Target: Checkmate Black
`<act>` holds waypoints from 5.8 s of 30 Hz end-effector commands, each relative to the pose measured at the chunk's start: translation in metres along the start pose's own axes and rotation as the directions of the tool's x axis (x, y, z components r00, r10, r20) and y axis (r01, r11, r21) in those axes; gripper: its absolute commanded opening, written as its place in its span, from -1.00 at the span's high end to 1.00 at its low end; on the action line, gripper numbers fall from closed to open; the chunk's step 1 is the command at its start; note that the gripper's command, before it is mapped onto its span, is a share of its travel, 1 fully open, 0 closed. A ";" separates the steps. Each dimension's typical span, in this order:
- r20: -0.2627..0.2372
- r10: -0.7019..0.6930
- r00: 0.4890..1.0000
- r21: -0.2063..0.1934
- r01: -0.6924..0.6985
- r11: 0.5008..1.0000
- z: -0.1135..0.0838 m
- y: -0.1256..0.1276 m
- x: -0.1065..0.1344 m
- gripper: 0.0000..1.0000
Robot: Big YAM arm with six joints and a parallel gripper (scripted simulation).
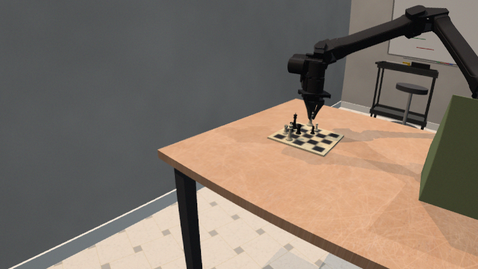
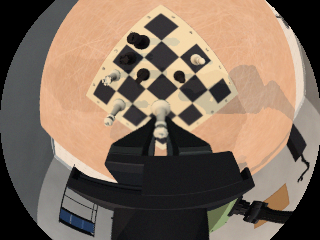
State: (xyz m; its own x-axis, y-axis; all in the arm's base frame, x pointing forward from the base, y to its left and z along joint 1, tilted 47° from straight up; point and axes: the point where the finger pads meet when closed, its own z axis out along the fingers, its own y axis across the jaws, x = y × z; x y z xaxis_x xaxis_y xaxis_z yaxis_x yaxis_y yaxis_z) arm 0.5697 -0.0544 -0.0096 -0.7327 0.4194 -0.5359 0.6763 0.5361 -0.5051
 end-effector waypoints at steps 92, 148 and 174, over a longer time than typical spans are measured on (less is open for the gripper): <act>0.000 0.685 0.728 0.004 -0.685 0.728 0.048 0.009 -0.063 1.00; 0.002 0.702 0.712 -0.013 -0.702 0.712 0.040 0.001 -0.075 1.00; 0.003 0.719 0.695 -0.022 -0.719 0.694 0.035 -0.002 -0.089 1.00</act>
State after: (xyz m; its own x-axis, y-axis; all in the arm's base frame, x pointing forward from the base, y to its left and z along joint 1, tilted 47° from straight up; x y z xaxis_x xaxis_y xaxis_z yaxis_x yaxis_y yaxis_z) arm 0.6221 -0.1147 -0.0063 -0.0593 0.6730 -0.7373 0.9958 0.0918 0.0037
